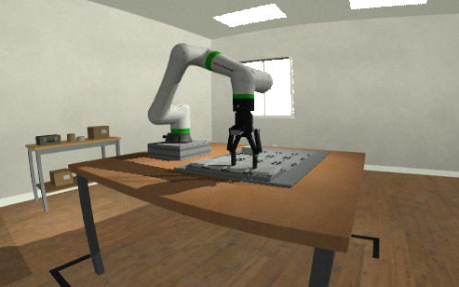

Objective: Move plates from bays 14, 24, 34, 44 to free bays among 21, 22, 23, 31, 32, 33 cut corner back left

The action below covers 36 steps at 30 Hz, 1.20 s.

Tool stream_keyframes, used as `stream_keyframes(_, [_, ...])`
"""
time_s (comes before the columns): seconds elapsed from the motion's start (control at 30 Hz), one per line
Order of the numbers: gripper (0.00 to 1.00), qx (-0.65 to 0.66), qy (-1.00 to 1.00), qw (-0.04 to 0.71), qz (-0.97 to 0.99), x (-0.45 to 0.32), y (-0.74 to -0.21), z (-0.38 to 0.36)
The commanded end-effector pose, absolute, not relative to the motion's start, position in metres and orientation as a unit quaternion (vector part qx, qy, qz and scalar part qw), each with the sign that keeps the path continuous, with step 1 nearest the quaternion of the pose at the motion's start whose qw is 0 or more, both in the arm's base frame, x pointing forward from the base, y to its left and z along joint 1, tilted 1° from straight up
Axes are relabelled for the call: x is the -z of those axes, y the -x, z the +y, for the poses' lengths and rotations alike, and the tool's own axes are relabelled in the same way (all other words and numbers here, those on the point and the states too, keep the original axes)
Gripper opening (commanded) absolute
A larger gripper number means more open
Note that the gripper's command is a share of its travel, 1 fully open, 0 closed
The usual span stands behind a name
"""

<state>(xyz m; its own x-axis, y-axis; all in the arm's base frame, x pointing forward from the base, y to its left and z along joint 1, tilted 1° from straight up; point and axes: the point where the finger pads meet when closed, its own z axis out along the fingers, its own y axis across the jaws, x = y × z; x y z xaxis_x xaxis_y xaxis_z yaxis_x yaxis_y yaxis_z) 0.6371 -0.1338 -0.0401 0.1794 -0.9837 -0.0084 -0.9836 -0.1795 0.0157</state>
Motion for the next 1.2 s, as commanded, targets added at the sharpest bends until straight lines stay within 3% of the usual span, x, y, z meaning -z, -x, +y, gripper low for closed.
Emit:
stream_keyframes(0.0, [0.69, 0.007, -0.768, 0.003, -0.64, 0.0388, -0.6379, -0.1341])
stream_keyframes(1.17, [0.61, 0.007, -0.768, 0.003, -0.64, 0.0385, -0.6379, -0.1341])
